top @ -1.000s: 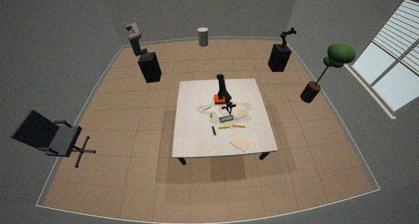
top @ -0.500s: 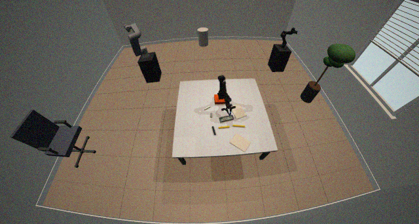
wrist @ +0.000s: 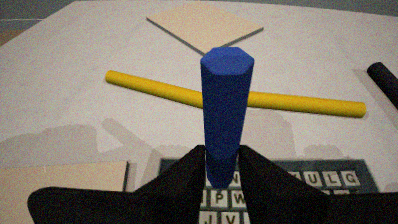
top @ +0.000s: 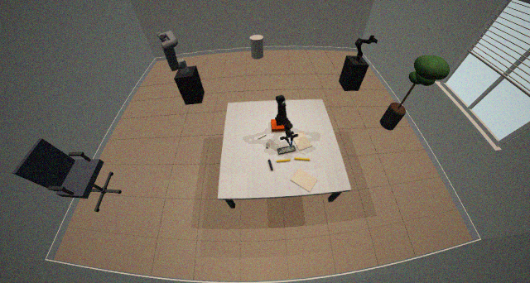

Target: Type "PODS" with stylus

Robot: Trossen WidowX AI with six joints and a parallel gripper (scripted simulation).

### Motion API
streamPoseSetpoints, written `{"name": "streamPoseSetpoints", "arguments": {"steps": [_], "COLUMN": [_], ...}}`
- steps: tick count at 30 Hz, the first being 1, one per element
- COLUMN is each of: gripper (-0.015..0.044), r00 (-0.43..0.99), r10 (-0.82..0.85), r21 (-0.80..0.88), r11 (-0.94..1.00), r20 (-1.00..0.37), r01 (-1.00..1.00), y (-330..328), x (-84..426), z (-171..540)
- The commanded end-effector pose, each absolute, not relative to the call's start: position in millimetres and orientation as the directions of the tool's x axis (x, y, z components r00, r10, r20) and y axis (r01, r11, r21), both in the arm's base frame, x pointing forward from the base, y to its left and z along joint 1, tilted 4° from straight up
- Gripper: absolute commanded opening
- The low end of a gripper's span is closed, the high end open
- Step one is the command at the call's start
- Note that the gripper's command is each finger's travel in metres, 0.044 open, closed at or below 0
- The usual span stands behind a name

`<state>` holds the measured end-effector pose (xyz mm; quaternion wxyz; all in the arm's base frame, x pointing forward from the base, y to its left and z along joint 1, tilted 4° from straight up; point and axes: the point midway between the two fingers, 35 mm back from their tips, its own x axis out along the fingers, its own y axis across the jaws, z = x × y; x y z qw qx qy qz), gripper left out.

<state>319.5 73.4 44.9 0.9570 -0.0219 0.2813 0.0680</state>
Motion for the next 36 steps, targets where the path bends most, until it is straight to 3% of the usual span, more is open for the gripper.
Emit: {"name": "streamPoseSetpoints", "arguments": {"steps": [1,4,36], "gripper": [0.0,0.0079,0.0081], "r00": [0.832,0.832,0.832], "r10": [0.112,0.112,0.112], "r21": [-0.001,-0.001,-0.001], "r11": [0.991,0.991,0.991], "r20": [-0.543,-0.544,-0.544], "r01": [-0.135,-0.135,-0.135], "y": [72.3,71.4,71.4], "x": [318.3,317.2,316.8], "z": [43.6,42.2,35.3]}}
